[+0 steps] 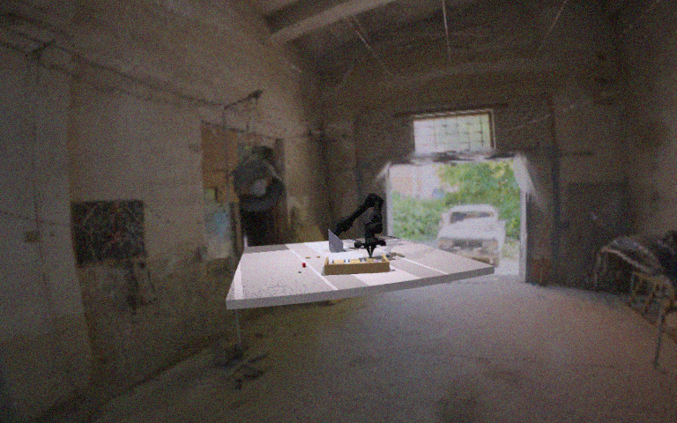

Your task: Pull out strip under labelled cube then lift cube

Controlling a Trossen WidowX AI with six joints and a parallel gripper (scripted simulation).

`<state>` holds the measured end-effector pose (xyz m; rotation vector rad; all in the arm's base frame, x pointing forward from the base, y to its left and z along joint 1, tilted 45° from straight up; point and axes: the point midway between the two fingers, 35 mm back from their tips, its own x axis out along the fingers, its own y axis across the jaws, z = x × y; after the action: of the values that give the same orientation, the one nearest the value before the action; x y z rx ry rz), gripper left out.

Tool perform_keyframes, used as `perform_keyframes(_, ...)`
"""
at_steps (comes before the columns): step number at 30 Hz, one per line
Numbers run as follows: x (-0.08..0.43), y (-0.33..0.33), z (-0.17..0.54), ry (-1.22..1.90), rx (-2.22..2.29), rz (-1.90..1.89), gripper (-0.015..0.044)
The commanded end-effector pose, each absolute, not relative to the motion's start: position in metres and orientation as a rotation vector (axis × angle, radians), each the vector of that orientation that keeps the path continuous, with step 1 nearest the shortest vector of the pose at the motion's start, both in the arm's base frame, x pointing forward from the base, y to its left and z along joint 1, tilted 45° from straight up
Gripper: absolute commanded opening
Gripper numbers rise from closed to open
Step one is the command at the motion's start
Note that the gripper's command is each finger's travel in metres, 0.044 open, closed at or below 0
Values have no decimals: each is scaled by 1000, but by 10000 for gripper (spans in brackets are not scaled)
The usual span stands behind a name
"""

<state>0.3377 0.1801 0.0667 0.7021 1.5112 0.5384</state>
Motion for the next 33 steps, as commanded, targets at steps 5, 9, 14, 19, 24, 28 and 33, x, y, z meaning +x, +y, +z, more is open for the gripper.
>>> perform_keyframes(5,322,184,64,1527,699,537,0)
perform_keyframes(9,316,185,65,1527,699,537,0)
perform_keyframes(14,308,186,65,1528,699,537,0)
perform_keyframes(19,300,187,66,1528,700,537,0)
perform_keyframes(24,293,187,67,1529,700,537,0)
perform_keyframes(28,287,188,67,1529,700,537,0)
perform_keyframes(33,279,189,68,1529,700,537,0)
